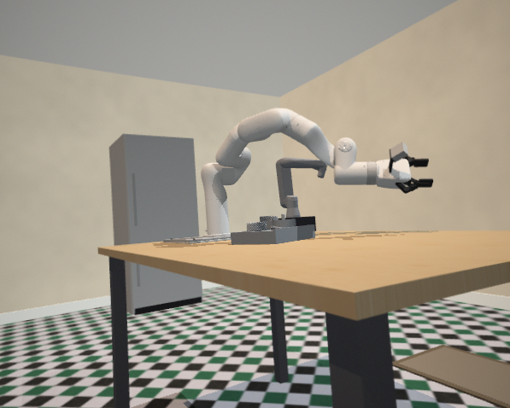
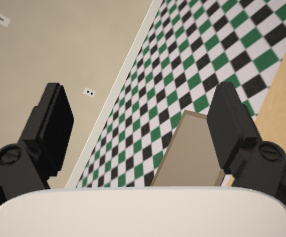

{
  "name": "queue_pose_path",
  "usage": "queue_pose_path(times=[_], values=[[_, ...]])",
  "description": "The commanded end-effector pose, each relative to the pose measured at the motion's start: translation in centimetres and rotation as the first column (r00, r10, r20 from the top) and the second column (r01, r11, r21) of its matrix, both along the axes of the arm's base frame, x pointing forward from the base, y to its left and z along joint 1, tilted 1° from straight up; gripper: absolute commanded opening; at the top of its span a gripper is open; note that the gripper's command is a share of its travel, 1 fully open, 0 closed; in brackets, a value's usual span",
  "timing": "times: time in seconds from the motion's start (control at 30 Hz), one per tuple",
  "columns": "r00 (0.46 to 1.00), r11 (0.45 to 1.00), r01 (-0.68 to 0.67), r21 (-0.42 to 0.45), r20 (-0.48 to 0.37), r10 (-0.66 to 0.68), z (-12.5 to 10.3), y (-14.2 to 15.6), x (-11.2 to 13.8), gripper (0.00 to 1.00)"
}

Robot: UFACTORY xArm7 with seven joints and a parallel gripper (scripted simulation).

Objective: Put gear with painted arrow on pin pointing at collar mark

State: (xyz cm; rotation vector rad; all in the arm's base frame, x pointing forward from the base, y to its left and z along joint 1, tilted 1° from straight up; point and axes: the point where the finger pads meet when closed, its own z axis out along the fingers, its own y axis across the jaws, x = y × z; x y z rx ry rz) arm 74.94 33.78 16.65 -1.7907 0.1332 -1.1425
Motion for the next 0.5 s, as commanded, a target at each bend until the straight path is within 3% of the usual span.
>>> queue_pose_path(times=[0.0, 0.1, 0.47], values=[[0.998, 0.998, -0.064, -0.008, 0.018, 0.064, 2.5, -0.2, -0.7, 1.0], [0.99, 0.99, -0.141, -0.031, 0.021, 0.142, 4.7, -0.4, -1.8, 1.0], [0.955, 0.949, -0.297, -0.101, -0.023, 0.296, 8.4, -1.4, -5.2, 1.0]])
